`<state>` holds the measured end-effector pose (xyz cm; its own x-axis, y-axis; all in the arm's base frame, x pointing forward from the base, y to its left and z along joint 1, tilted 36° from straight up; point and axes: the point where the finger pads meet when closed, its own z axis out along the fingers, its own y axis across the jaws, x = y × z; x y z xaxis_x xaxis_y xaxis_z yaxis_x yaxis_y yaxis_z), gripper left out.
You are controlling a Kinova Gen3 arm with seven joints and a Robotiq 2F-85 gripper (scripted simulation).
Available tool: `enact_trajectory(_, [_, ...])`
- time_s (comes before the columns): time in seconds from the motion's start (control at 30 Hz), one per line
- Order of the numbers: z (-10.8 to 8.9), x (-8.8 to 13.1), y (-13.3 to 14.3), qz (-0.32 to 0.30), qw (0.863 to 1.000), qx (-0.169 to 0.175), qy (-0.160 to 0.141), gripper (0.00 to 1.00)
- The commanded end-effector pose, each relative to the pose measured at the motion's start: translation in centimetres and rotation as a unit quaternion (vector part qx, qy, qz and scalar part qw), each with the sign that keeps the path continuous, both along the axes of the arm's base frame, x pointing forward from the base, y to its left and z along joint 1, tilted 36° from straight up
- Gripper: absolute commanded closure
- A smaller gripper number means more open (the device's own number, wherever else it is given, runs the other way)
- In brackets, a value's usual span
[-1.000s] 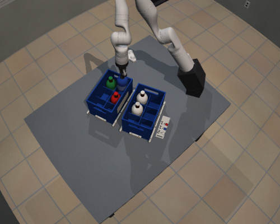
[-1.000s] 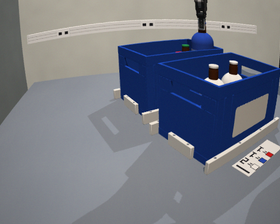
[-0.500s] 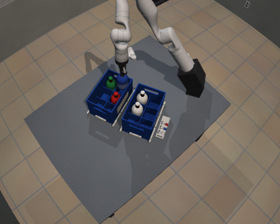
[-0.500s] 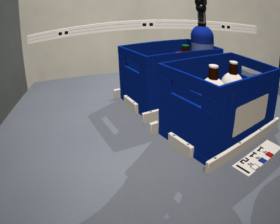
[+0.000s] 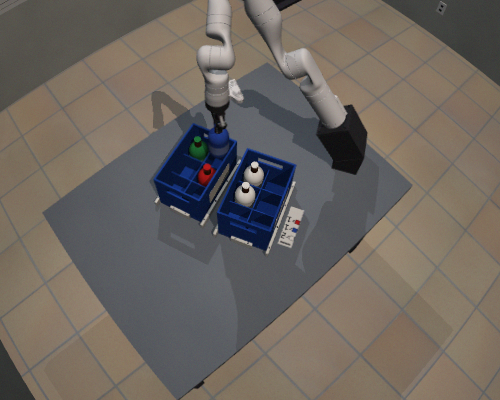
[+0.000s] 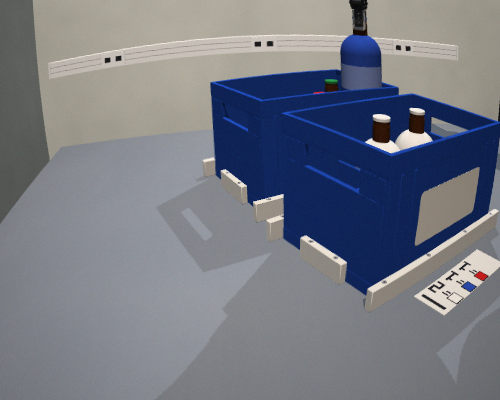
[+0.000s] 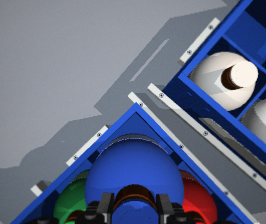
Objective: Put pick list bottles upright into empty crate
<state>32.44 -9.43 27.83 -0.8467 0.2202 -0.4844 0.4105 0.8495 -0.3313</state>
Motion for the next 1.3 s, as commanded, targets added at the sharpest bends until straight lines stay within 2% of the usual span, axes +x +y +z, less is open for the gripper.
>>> enact_trajectory(0.0, [0.5, -0.2, 0.3, 0.000, 1.000, 0.000, 0.000, 0.90])
enact_trajectory(0.77, [3.4, -1.4, 2.0, 0.000, 1.000, 0.000, 0.000, 0.90])
enact_trajectory(1.07, [3.4, -1.4, 2.0, 0.000, 1.000, 0.000, 0.000, 0.90])
enact_trajectory(1.27, [3.1, -0.8, 3.0, 0.000, 1.000, 0.000, 0.000, 0.90])
